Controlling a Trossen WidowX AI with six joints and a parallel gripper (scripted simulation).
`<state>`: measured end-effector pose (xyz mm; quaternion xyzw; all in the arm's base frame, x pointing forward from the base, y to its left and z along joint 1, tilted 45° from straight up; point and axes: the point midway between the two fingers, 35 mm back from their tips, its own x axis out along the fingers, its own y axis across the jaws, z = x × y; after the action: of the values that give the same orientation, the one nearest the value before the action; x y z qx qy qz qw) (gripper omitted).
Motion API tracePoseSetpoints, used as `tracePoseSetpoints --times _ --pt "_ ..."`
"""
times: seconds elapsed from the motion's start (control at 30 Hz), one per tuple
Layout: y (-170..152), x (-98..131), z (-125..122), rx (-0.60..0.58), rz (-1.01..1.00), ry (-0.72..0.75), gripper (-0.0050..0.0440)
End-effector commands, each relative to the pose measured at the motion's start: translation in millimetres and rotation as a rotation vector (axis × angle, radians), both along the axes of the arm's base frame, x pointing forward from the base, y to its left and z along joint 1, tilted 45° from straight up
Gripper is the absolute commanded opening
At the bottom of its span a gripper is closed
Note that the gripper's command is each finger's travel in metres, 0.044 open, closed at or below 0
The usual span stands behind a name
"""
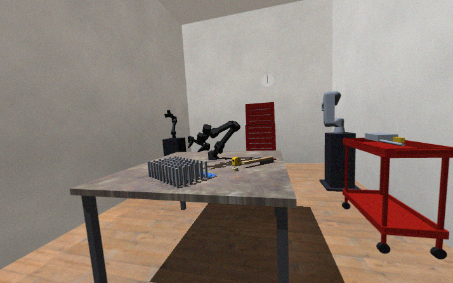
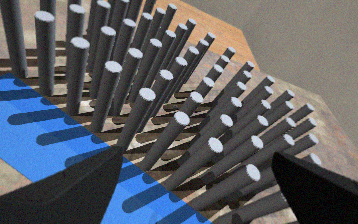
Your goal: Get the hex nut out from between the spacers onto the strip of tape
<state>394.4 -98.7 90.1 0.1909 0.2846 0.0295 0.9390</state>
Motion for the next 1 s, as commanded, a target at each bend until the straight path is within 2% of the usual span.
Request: tracePoseSetpoints --times 0.0,0.97 --pt "12.8 -1.3 18.3 -0.031 -0.017 -0.025 0.0400" --pt "11.5 1.0 19.8 -0.034 -0.014 -0.030 0.0400"
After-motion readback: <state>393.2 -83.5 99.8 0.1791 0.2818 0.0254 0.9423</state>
